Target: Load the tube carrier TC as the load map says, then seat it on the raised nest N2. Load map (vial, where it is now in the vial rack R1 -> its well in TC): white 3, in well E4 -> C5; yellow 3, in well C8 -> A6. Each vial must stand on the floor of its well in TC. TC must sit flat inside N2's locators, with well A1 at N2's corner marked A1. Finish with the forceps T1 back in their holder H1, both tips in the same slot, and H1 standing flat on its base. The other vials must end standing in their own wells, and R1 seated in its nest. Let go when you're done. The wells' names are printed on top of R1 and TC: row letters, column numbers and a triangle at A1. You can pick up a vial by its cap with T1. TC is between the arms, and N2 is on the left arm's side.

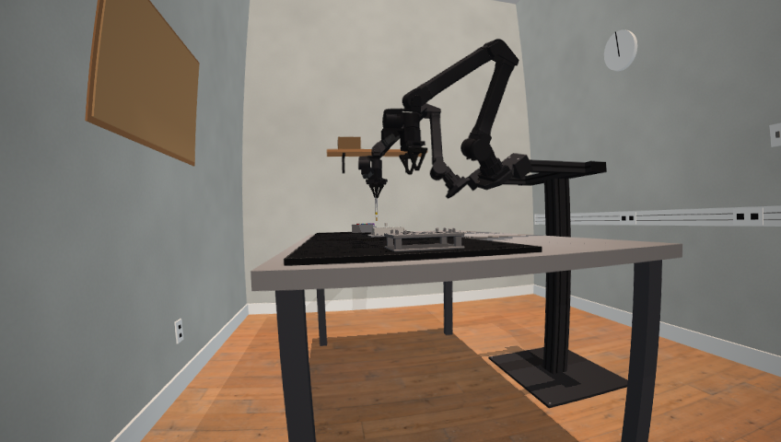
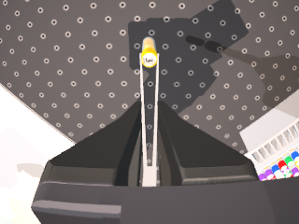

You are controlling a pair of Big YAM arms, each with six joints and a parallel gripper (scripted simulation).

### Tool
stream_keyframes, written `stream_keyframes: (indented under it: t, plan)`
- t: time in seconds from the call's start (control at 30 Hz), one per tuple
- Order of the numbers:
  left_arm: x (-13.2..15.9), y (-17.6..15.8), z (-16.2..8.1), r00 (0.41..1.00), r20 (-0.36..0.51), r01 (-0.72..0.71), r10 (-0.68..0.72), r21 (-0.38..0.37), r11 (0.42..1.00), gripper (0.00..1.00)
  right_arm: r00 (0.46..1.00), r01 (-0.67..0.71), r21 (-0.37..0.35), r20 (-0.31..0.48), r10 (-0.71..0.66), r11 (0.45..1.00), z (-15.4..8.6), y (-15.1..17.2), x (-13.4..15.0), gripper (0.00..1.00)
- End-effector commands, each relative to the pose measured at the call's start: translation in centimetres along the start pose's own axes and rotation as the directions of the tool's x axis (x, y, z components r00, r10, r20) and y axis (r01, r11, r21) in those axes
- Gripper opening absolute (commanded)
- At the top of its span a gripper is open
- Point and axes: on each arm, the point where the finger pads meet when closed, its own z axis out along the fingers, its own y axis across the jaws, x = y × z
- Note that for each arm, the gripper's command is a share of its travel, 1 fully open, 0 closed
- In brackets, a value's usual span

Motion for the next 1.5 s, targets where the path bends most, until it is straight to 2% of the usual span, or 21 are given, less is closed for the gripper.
stream_keyframes:
  t: [0.0,0.07,0.37,1.2,1.47]
  plan:
    - [-1.2,0.2,-0.8,1.000,0.028,-0.007,0.007,0.002,1.000,1.00,1.000,-0.016,-0.003,0.003,0.016,1.000,0.6,0.3,-0.6,0.09]
    - [-1.2,0.2,-0.8,1.000,0.028,-0.007,0.007,0.002,1.000,1.00,1.000,-0.021,0.008,0.009,0.021,1.000,0.3,-0.2,-1.0,0.09]
    - [-1.2,0.2,-0.8,1.000,0.028,-0.007,0.007,0.002,1.000,1.00,1.000,-0.016,-0.004,0.003,0.016,1.000,0.6,1.4,-2.0,0.09]
    - [-1.2,0.2,-0.8,1.000,0.028,-0.007,0.007,0.002,1.000,1.00,1.000,-0.026,0.006,0.007,0.026,1.000,0.5,3.0,-4.8,0.09]
    - [-1.2,0.2,-0.8,1.000,0.028,-0.007,0.007,0.002,1.000,1.00,0.999,-0.027,0.014,0.026,0.027,1.000,0.0,3.3,-6.7,0.09]
